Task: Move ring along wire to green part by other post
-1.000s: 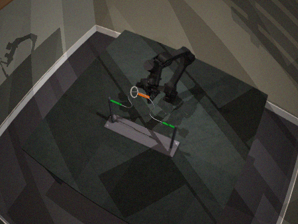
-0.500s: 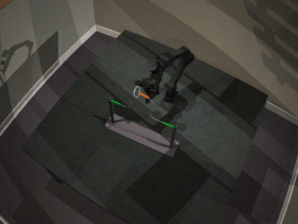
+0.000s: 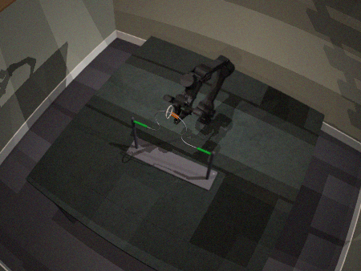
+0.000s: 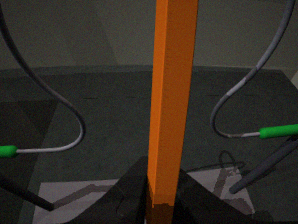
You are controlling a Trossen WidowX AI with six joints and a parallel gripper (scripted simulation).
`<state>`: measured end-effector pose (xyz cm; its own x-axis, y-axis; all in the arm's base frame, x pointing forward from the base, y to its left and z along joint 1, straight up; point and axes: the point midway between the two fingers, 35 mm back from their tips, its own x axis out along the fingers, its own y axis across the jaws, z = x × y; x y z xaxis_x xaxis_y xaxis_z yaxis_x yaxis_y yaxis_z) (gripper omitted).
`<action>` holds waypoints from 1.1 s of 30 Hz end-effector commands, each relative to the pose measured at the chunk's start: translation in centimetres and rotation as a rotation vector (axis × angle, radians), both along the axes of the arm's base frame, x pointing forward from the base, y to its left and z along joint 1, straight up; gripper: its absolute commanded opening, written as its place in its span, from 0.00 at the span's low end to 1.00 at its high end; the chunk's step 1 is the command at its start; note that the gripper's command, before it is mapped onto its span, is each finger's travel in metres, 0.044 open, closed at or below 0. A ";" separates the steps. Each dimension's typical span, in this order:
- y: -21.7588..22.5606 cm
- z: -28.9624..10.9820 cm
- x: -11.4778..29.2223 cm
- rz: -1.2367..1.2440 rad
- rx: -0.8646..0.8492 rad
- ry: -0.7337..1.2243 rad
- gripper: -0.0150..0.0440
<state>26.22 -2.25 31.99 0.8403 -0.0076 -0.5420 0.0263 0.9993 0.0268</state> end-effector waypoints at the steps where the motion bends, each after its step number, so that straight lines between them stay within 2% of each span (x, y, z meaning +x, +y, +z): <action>1: -0.3 -0.2 0.0 -0.001 -0.068 -0.002 0.00; 33: -2.0 0.1 0.1 -0.006 -0.514 -0.045 0.00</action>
<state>26.37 -4.08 32.19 0.8621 -0.2434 -0.4444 0.0409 0.9077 -0.4177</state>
